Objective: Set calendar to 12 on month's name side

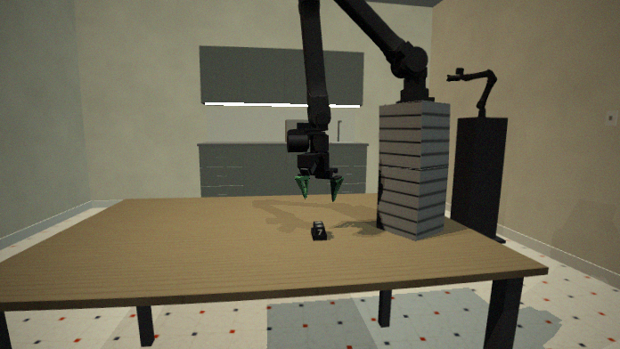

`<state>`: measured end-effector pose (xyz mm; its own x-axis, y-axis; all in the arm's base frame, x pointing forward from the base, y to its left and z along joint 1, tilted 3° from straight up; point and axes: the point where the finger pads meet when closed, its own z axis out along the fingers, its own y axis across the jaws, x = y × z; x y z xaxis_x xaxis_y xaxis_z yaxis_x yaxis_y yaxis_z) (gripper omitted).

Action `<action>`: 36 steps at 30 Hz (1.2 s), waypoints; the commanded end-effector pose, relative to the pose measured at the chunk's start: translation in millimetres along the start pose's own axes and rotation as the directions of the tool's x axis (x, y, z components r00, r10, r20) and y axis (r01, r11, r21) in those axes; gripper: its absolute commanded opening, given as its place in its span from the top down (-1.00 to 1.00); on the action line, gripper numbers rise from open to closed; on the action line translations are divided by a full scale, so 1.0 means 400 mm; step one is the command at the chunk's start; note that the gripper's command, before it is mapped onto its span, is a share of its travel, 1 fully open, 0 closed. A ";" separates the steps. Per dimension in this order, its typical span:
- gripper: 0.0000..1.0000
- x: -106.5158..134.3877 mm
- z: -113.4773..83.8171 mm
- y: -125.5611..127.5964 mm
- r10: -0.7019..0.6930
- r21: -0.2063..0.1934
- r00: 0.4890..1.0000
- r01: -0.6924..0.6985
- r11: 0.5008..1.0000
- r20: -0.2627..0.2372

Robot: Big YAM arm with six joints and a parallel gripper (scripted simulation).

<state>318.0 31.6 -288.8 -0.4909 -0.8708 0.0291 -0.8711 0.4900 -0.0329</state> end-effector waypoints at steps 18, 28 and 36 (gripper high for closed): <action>-1.00 -0.014 0.026 -0.032 -0.509 0.040 0.861 0.508 0.861 0.012; 0.11 -0.009 0.026 -0.026 -0.509 0.032 0.861 0.509 0.860 0.009; 0.11 -0.009 0.026 -0.026 -0.506 0.032 0.862 0.506 0.862 0.009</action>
<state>318.4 31.8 -303.9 0.0239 -0.9989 0.0399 -0.9995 -0.0247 -0.0192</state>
